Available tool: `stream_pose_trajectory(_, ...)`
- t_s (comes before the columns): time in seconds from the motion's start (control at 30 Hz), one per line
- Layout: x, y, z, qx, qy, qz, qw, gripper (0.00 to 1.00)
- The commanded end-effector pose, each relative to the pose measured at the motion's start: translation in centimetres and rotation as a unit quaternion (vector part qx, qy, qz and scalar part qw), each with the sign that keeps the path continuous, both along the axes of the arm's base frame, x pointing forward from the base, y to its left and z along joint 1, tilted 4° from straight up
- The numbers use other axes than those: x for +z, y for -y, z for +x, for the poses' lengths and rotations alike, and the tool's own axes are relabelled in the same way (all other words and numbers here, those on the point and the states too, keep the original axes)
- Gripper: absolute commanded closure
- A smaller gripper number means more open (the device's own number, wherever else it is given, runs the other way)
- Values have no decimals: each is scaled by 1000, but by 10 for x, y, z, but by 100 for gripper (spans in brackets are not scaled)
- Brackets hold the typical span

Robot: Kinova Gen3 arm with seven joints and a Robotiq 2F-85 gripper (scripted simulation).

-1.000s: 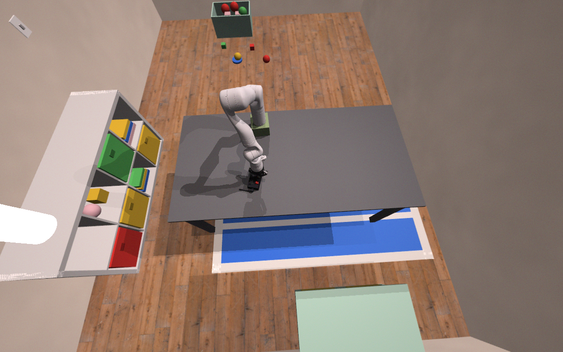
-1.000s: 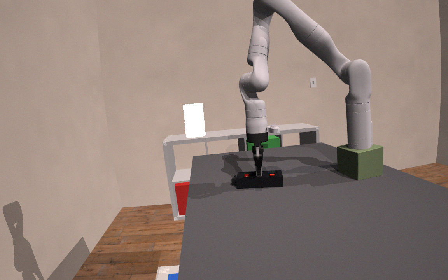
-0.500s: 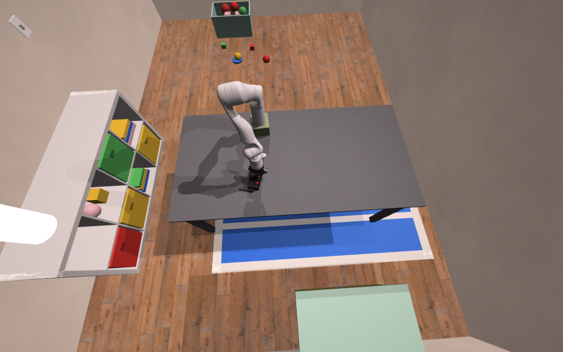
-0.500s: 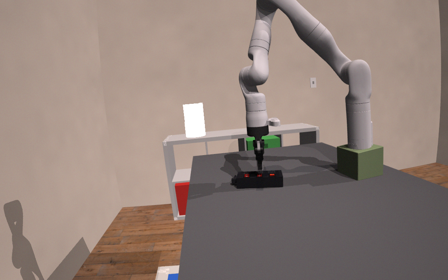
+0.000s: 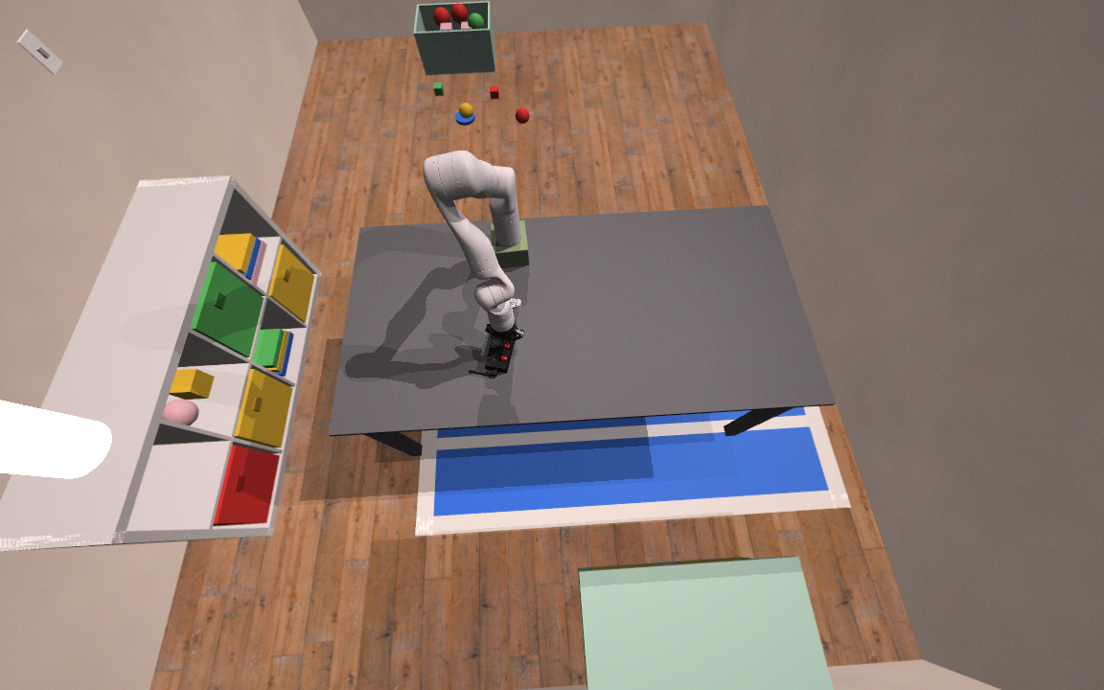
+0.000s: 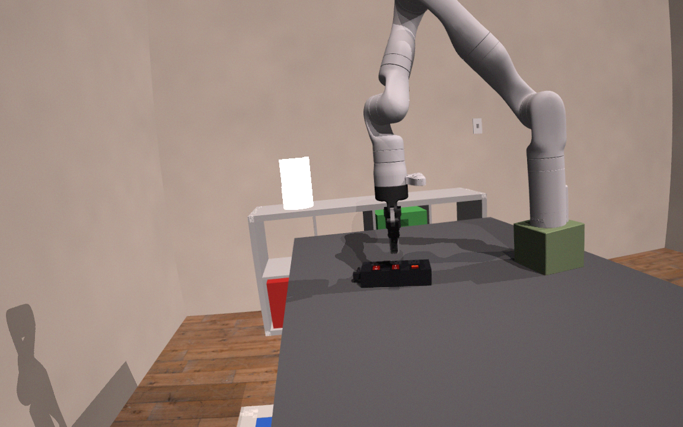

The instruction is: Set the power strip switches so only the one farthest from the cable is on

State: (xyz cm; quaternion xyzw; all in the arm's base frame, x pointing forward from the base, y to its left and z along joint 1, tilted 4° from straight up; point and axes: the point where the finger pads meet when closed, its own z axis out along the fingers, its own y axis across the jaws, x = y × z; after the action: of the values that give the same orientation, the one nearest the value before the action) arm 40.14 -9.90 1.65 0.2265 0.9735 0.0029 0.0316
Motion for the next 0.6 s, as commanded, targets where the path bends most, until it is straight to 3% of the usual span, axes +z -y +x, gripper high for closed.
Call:
stream_pose_trajectory(0.0, 1, 0, 1, 0, 1, 0, 1000, 100)
stream_pose_trajectory(0.3, 1, 0, 1, 0, 1, 0, 1000, 100)
stream_pose_trajectory(0.33, 1, 0, 1, 0, 1, 0, 1000, 0)
stream_pose_trajectory(0.57, 7, 0, 0, 0, 1, 0, 1000, 0)
